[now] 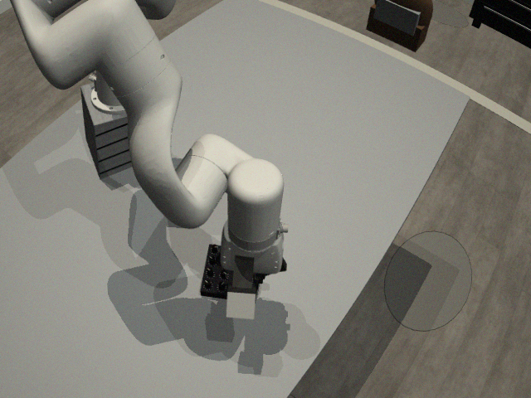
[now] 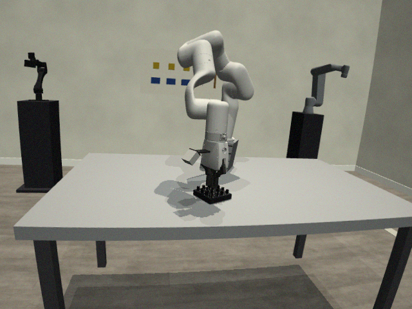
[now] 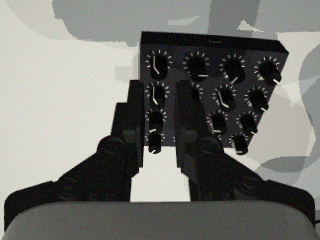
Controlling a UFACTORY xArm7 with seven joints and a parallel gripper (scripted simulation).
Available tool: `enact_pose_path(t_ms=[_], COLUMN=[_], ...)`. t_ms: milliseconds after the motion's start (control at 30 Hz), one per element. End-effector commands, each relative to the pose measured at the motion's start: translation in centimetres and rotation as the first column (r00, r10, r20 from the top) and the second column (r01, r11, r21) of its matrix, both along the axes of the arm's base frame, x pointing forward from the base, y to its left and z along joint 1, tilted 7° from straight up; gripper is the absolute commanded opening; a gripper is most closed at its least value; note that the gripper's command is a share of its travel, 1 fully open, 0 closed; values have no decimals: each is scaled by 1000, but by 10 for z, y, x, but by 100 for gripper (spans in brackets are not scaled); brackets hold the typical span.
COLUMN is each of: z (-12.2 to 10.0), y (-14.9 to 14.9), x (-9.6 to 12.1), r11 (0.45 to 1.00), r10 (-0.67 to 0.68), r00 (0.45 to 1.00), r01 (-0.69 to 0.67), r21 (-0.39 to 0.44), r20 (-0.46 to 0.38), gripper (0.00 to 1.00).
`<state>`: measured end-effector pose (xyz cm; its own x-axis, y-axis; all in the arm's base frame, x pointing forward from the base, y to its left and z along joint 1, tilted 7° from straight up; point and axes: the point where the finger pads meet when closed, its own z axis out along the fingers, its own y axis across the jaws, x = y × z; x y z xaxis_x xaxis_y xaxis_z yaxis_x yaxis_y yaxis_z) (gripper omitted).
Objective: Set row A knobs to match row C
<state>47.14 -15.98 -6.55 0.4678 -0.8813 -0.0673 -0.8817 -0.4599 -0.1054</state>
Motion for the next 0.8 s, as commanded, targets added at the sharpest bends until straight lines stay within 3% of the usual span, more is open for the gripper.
enact_pose_path(t_ms=[0, 467, 767], z=[2, 2, 3], y=[-1, -1, -1], x=[2, 2, 1], r11=[1000, 1000, 975], r10=[0, -23, -220], r00=[1000, 1000, 975], r01=[0, 23, 220], r21=[-2, 0, 11], r20=[4, 1, -22], gripper=[19, 19, 19])
